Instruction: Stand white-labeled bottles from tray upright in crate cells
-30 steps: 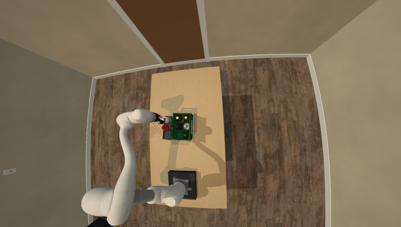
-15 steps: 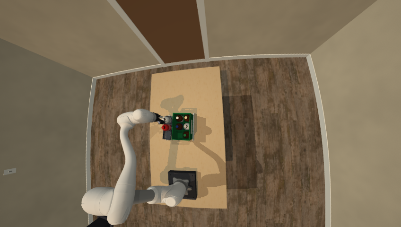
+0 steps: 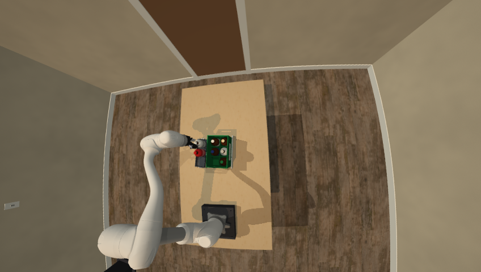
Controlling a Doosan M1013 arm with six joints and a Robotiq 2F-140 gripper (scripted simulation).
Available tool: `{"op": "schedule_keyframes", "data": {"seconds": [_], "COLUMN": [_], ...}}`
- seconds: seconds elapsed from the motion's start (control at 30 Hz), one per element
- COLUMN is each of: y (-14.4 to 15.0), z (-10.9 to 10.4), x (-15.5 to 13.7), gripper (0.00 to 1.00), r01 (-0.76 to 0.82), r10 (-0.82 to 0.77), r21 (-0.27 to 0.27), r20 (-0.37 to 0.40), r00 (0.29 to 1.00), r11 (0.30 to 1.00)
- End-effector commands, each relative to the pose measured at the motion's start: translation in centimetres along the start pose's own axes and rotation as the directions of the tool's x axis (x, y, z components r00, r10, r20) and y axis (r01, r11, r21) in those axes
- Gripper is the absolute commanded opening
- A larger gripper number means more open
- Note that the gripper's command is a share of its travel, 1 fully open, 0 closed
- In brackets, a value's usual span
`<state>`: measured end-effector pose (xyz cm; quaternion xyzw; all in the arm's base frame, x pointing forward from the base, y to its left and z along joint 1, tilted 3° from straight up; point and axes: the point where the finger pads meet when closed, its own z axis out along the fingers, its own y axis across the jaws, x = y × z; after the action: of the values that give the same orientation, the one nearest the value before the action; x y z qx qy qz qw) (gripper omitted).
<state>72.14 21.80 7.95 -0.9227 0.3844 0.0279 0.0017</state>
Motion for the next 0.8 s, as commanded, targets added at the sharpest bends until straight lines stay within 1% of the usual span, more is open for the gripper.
{"op": "schedule_keyframes", "data": {"seconds": [0.0, 0.63, 0.67, 0.77], "y": [0.0, 0.0, 0.0, 0.0], "z": [-0.02, -0.02, -0.02, -0.02], "x": [0.0, 0.0, 0.0, 0.0], "gripper": [0.38, 0.38, 0.0, 0.0], "r01": [0.0, 0.0, 0.0, 0.0], "r10": [0.0, 0.0, 0.0, 0.0], "r21": [0.0, 0.0, 0.0, 0.0], "r20": [0.0, 0.0, 0.0, 0.0], "r00": [1.0, 1.0, 1.0, 1.0], "r11": [1.0, 1.0, 1.0, 1.0]}}
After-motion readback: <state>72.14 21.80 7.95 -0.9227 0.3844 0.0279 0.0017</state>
